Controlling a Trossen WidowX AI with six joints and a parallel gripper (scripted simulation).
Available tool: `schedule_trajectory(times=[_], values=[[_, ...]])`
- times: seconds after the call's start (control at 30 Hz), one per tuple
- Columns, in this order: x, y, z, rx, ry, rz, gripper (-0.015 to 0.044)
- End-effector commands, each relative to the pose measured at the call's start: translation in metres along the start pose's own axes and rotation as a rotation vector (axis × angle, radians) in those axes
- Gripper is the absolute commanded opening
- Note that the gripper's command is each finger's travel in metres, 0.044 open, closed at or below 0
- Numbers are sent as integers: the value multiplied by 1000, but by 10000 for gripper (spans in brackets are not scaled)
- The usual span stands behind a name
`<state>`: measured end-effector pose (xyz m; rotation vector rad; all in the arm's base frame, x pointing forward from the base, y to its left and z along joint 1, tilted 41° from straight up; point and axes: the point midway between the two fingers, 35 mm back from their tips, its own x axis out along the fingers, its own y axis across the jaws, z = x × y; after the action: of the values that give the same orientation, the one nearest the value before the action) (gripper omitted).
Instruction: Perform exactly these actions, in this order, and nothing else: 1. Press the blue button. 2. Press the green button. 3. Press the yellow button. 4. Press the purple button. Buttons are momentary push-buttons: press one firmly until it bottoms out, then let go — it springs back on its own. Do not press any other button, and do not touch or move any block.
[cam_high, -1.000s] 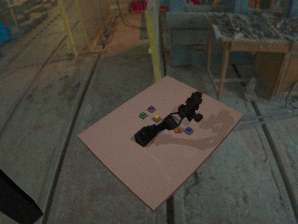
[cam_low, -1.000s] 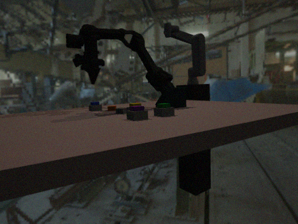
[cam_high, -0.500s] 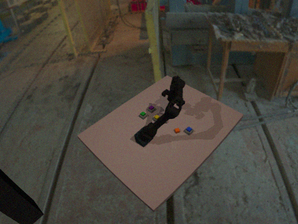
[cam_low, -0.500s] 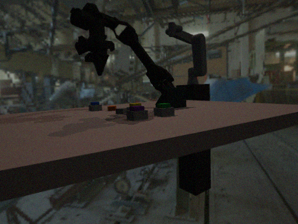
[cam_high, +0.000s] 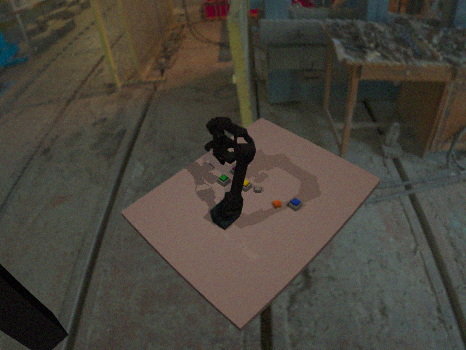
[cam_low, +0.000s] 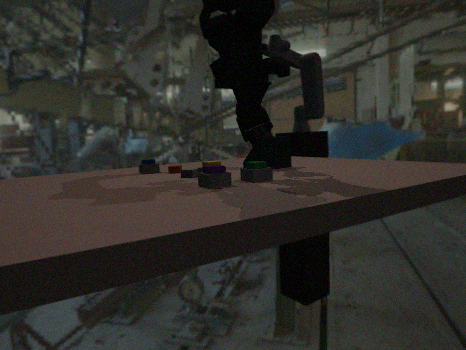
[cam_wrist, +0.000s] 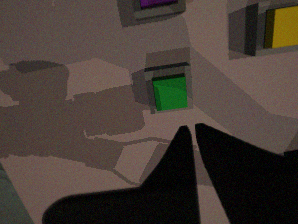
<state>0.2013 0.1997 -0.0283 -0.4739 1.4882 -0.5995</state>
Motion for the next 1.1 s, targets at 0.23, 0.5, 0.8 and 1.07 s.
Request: schedule_trajectory(times=[0.23, 0.5, 0.8, 1.07], values=[[55, 5, -5, 32, 4, -5, 20], [69, 5, -5, 32, 4, -5, 20], [84, 5, -5, 32, 3, -5, 20], [97, 4, -5, 32, 3, -6, 20]])
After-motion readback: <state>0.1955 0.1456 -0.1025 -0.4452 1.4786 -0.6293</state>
